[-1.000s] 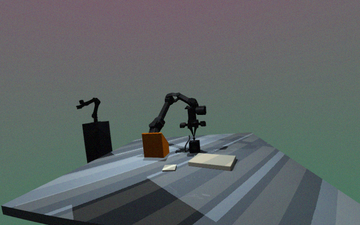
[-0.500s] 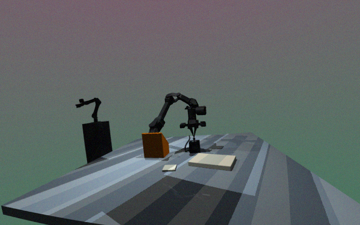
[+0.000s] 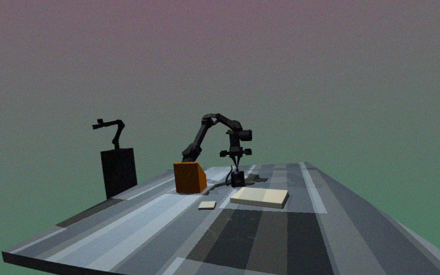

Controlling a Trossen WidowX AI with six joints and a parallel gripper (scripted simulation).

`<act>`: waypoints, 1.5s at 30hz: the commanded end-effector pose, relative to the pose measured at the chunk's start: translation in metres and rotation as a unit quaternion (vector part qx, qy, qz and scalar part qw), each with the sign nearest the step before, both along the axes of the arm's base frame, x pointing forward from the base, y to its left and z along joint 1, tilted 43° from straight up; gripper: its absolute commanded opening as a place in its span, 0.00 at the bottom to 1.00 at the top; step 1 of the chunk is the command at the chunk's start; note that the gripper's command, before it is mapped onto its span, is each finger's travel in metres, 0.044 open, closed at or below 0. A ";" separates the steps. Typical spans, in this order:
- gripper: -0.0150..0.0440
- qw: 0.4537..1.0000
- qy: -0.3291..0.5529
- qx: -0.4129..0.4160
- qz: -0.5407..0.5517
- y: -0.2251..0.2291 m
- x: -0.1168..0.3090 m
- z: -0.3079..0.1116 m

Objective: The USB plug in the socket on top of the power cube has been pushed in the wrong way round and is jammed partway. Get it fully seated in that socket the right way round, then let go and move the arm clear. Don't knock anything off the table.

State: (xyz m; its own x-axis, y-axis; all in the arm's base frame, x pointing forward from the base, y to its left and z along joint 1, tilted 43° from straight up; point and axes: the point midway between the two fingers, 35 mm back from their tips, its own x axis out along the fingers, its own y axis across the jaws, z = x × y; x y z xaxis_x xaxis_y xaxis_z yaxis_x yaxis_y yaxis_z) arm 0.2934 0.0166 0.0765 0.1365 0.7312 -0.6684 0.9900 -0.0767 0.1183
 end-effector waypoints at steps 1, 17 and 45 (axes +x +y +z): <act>0.25 1.000 0.001 0.003 -0.002 0.001 0.000 0.000; 0.25 1.000 0.001 0.003 -0.002 0.002 0.000 -0.002; 0.25 1.000 0.001 0.003 -0.002 0.004 0.001 -0.004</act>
State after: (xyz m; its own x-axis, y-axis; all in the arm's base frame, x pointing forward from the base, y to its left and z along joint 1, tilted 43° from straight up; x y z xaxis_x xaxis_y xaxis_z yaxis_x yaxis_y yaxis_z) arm 0.2942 0.0202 0.0727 0.1368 0.7317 -0.6677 0.9900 -0.0769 0.1186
